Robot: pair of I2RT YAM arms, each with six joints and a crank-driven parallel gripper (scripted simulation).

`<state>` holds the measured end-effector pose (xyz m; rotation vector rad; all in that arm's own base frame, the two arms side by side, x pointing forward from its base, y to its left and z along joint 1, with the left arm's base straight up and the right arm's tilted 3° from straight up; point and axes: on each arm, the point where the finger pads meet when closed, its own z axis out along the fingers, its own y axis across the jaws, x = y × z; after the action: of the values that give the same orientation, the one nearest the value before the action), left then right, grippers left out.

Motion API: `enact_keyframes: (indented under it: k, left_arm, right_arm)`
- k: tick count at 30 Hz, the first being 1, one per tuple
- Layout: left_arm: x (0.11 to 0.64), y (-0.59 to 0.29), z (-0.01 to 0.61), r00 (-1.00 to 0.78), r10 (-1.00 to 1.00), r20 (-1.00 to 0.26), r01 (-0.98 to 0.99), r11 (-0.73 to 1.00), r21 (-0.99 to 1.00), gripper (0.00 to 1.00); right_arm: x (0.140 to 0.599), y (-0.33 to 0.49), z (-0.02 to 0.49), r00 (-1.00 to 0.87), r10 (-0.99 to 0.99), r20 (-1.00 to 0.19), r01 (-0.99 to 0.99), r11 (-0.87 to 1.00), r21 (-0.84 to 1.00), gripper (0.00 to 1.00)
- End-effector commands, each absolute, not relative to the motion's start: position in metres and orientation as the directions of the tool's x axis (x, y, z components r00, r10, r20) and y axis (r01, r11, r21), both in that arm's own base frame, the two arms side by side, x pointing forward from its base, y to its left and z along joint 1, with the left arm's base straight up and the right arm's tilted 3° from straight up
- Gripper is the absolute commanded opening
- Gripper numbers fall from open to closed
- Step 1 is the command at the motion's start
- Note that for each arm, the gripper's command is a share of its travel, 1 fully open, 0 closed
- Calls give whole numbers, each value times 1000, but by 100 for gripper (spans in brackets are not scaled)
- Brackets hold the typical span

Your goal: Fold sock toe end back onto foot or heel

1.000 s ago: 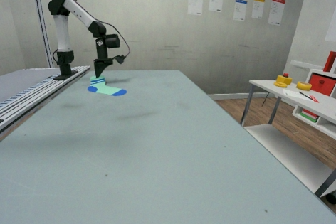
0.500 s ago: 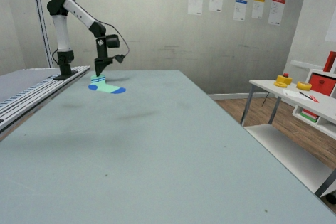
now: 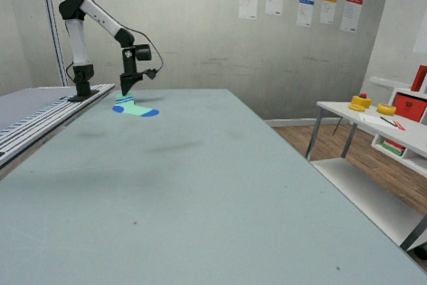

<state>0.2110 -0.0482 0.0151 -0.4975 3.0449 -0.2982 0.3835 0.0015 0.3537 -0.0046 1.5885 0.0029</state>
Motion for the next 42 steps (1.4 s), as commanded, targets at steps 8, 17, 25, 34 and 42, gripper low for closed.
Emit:
enact_keyframes:
  k: [8, 17, 25, 34, 42]
  left_arm:
    - [200, -34, 17, -957, -291, -9, -283, 936, -208, 2]
    - [207, -38, 3, -950, -312, -12, -303, 932, -199, 2]
    - [207, -39, -7, -950, -312, -11, -304, 932, -199, 2]
    - [216, -38, -3, -948, -315, -39, -301, 931, -207, 40]
    - [216, -38, -3, -949, -314, -38, -300, 931, -206, 40]
  right_arm:
    - [382, 0, 360, 0, 0, -1000, 0, 1000, 0, 100]
    - [382, 0, 360, 0, 0, -1000, 0, 1000, 0, 100]
    - [382, 0, 360, 0, 0, -1000, 0, 1000, 0, 100]
    - [382, 0, 360, 0, 0, -1000, 0, 1000, 0, 100]
    - [382, 0, 360, 0, 0, -1000, 0, 1000, 0, 100]
